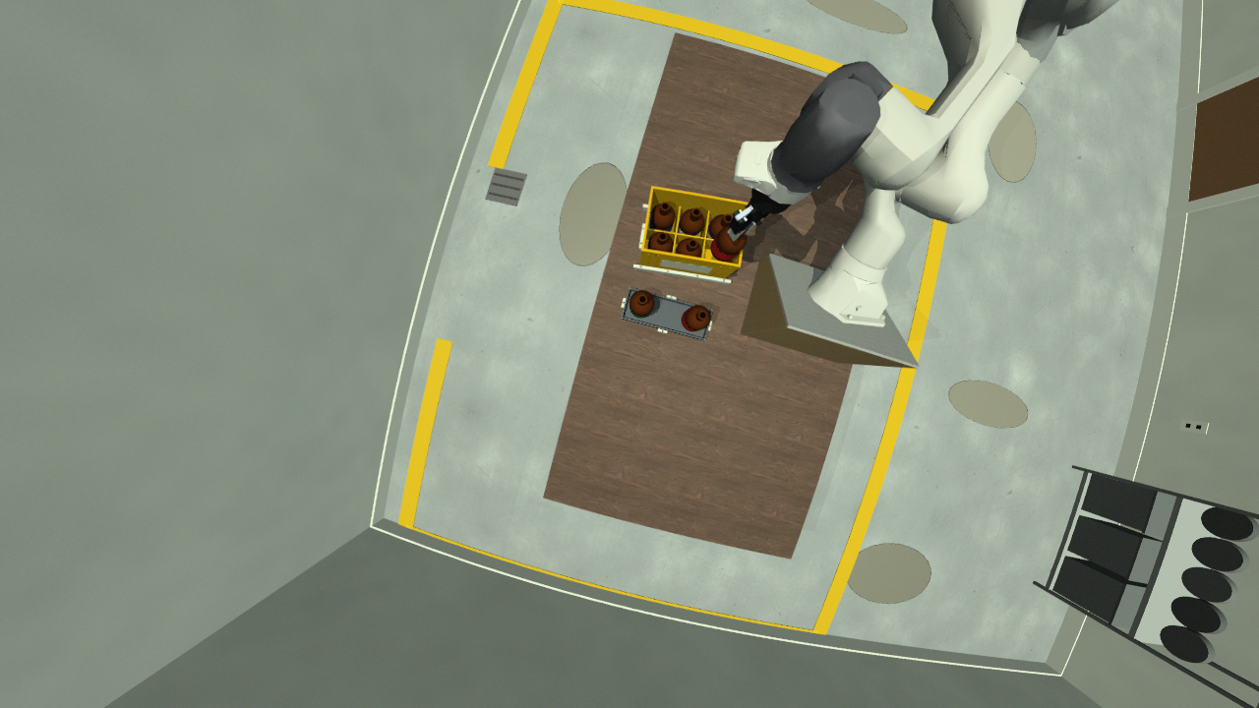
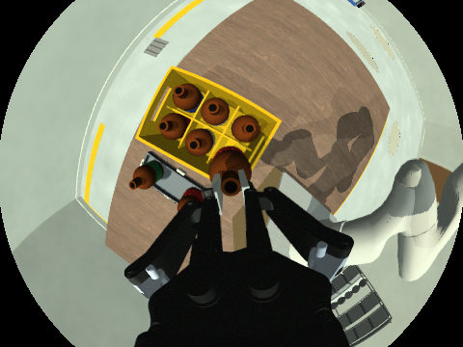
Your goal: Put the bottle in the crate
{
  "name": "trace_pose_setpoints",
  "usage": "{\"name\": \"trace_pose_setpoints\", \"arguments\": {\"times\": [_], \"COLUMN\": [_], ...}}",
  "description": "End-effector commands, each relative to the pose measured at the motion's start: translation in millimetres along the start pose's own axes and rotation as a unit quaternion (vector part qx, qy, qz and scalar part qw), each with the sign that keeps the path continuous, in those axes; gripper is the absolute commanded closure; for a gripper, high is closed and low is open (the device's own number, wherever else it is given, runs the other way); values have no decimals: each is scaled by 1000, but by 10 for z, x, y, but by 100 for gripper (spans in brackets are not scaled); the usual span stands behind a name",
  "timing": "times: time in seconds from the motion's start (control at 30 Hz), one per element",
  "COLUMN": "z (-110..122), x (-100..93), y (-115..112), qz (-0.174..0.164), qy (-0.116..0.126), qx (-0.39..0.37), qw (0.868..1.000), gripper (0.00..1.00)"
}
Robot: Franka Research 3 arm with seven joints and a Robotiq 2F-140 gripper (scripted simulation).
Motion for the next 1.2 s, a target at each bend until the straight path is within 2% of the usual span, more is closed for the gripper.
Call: {"name": "trace_pose_setpoints", "arguments": {"times": [0.0,0.57,1.17], "z": [-12,-12,-11], "x": [1,26,172], "y": [7,7,5], "qz": [0,0,0], "qy": [2,2,2], "qx": [3,3,3], "qw": [1000,1000,1000], "gripper": [100,100,100]}}
Point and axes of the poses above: the point where the finger pads meet when closed, its own x axis out along the fingers, its own z axis across the jaws, y = z × x, the point moved 4 cm from there along -x, back along the fingers, and after that the axes turned 5 degrees about x, right-handed, at the moved point
